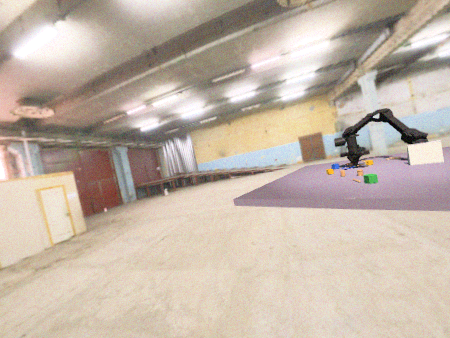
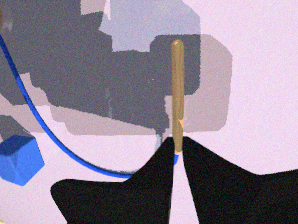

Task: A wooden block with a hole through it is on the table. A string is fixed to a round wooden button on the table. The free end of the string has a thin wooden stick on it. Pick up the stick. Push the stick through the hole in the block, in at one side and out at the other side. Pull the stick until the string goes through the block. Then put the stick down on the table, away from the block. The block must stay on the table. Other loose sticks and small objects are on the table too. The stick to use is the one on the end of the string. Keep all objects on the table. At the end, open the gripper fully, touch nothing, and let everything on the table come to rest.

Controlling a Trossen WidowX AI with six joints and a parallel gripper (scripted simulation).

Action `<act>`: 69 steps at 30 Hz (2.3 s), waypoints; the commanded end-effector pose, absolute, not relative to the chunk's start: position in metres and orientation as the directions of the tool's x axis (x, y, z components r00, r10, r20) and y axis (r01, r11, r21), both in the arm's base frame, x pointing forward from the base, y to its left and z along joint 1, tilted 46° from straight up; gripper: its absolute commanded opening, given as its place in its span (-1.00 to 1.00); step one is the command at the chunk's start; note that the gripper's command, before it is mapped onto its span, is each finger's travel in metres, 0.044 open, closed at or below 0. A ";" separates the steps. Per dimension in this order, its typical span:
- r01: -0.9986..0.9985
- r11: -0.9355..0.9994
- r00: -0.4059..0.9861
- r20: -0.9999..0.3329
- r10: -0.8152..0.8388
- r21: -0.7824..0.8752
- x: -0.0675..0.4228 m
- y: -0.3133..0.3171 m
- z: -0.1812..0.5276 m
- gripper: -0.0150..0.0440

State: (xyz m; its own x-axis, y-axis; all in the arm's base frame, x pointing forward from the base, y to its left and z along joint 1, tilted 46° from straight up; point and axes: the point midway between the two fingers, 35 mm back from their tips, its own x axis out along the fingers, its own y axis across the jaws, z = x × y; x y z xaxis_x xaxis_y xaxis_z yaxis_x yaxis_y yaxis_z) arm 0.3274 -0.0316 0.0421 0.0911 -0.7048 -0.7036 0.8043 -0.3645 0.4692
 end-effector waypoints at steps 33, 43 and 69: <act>0.803 -0.360 0.099 -0.702 -0.705 0.475 0.309 -0.048 0.059 -0.49; 0.803 -0.360 0.099 -0.702 -0.705 0.475 0.303 -0.054 0.064 -0.49; 0.803 -0.360 0.099 -0.702 -0.706 0.475 0.284 -0.073 0.081 -0.49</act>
